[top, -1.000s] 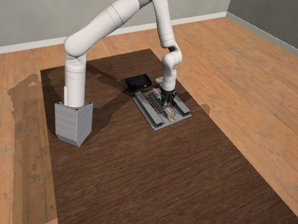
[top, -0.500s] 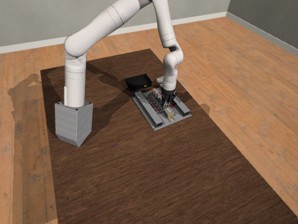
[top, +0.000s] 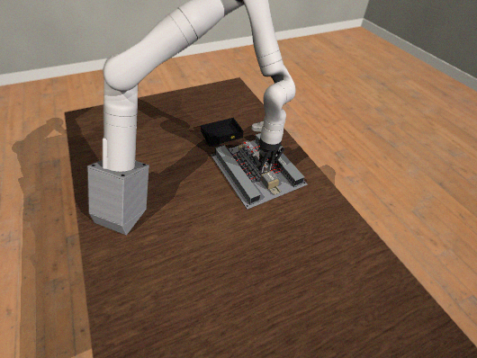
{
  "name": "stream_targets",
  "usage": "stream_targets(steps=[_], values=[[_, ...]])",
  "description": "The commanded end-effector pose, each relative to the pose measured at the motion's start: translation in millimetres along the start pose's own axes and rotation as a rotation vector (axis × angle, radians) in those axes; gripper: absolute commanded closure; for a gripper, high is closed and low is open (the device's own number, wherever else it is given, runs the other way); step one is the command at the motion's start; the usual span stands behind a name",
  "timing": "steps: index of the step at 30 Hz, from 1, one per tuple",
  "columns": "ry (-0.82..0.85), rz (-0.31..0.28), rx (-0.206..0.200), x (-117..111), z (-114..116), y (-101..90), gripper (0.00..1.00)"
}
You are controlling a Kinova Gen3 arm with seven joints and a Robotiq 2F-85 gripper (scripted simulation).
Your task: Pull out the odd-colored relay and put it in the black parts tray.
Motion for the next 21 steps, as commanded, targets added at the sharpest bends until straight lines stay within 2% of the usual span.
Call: stream_targets(steps=[1,21], values=[[0.0,0.0,-0.002,0.4,0.7,-0.8,1.0],[0.0,0.005,-0.028,1.0,3.8,-0.9,1.0]])
Point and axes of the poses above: the point where the finger pads meet when closed, its own y axis out along the fingers, its own z axis across the jaws, x = y × z, the point moved 9 cm from there along -y, back along the fingers, and after that the axes turned 11 degrees about -y, right-handed, at the moved point
